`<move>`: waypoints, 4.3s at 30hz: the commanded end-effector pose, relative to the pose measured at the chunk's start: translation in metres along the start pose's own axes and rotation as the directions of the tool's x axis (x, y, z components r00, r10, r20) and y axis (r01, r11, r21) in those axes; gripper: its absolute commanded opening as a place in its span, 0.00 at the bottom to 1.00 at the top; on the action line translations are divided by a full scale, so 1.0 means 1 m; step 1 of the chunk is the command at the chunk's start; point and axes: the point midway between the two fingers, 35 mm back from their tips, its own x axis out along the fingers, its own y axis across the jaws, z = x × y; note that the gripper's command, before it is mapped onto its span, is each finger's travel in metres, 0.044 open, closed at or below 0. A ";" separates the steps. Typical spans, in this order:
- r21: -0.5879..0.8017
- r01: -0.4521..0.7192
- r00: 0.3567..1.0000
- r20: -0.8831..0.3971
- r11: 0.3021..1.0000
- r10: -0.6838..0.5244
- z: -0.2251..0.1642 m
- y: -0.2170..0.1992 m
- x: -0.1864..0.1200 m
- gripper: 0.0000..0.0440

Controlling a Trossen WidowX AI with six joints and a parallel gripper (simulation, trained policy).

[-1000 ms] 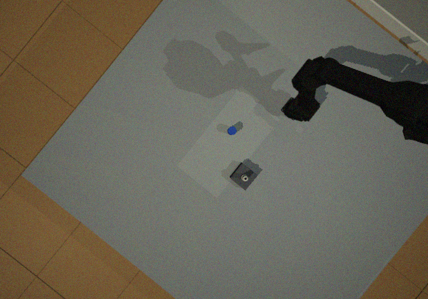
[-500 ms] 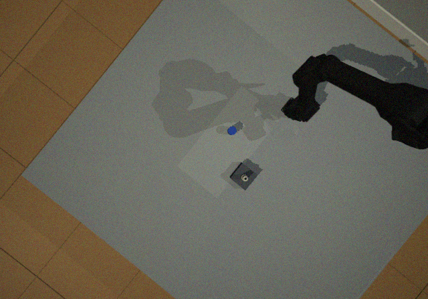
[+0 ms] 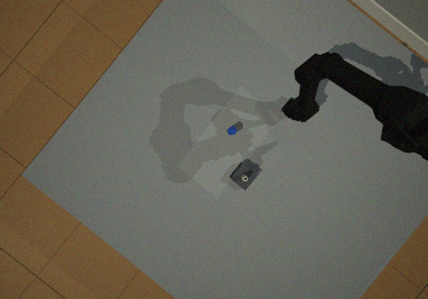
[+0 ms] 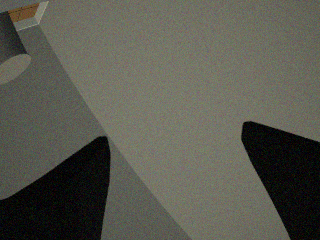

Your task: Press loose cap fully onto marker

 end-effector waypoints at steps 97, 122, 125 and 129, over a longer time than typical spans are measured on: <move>0.738 -0.517 0.654 0.013 0.434 0.756 0.061 0.155 -0.176 0.73; 0.822 -0.516 0.490 0.053 0.240 0.870 0.085 0.166 -0.233 0.73; 0.831 -0.513 0.469 0.060 0.216 0.881 0.089 0.167 -0.240 0.73; 0.842 -0.507 0.443 0.071 0.184 0.894 0.093 0.167 -0.249 0.73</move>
